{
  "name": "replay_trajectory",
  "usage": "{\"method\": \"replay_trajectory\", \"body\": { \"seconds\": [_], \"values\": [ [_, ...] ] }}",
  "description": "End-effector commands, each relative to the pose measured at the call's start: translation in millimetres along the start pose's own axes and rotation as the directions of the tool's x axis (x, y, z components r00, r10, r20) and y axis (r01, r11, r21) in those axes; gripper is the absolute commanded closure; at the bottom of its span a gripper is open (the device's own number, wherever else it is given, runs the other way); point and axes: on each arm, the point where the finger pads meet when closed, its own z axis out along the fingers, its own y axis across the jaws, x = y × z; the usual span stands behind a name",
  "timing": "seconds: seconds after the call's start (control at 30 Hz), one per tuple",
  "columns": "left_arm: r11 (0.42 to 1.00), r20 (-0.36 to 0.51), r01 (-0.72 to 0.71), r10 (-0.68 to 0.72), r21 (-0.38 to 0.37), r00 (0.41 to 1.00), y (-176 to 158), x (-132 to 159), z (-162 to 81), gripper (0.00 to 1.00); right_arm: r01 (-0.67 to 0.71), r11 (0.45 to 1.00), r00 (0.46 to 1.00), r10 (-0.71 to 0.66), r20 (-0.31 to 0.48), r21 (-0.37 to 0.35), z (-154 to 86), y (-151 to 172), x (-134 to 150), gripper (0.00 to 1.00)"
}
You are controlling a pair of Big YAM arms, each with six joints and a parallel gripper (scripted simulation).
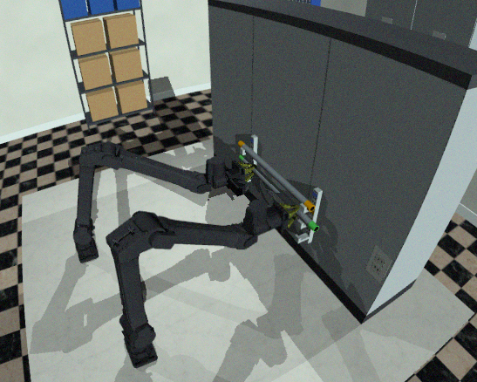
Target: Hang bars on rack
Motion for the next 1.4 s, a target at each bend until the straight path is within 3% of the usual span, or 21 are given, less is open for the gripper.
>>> {"method": "replay_trajectory", "body": {
  "seconds": [0.0, 1.37],
  "values": [
    [0.999, -0.007, 0.022, -0.022, -0.037, 1.000, 21.6, 4.6, -4.6, 1.00, -0.023, 0.998, 1.000, 0.023, -0.008, 0.054, -6.5, -30.7, 4.0, 1.00],
    [0.999, -0.007, 0.022, -0.022, -0.036, 1.000, 21.6, 4.5, -4.2, 1.00, -0.023, 0.998, 1.000, 0.023, -0.008, 0.053, -4.0, -30.7, 4.2, 1.00]
  ]
}}
